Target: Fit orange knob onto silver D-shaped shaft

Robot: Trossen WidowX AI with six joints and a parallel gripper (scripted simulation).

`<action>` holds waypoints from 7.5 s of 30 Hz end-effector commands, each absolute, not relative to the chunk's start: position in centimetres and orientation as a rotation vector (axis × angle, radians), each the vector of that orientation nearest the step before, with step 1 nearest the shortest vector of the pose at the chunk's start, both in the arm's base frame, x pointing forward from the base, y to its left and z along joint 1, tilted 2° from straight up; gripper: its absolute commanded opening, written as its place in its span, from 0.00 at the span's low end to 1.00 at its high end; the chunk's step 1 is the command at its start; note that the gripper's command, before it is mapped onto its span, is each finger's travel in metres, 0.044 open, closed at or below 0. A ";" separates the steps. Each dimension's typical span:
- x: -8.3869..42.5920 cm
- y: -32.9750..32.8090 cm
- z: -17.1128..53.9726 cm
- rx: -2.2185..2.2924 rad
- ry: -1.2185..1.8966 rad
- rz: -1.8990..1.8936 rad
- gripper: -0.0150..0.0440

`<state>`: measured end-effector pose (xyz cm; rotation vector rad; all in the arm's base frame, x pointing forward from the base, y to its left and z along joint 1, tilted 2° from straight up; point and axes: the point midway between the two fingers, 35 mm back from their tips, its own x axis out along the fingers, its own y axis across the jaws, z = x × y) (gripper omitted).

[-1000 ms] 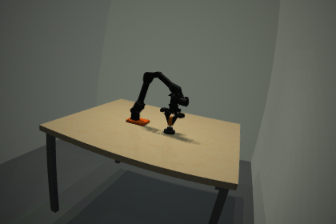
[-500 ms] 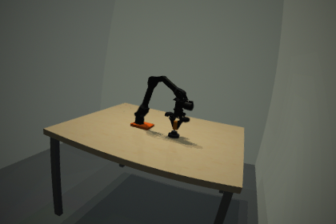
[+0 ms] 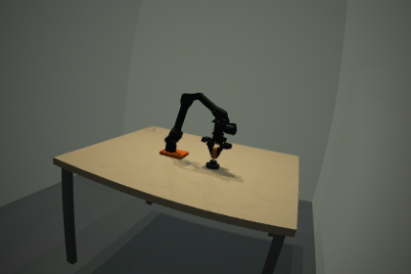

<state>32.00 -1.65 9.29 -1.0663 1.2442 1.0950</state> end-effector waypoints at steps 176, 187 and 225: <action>32.0 -1.7 9.0 -1.666 0.779 1.660 0.25; 31.6 -1.7 9.1 -1.665 0.780 1.661 0.25; 32.3 -1.6 9.0 -1.807 0.622 1.793 0.25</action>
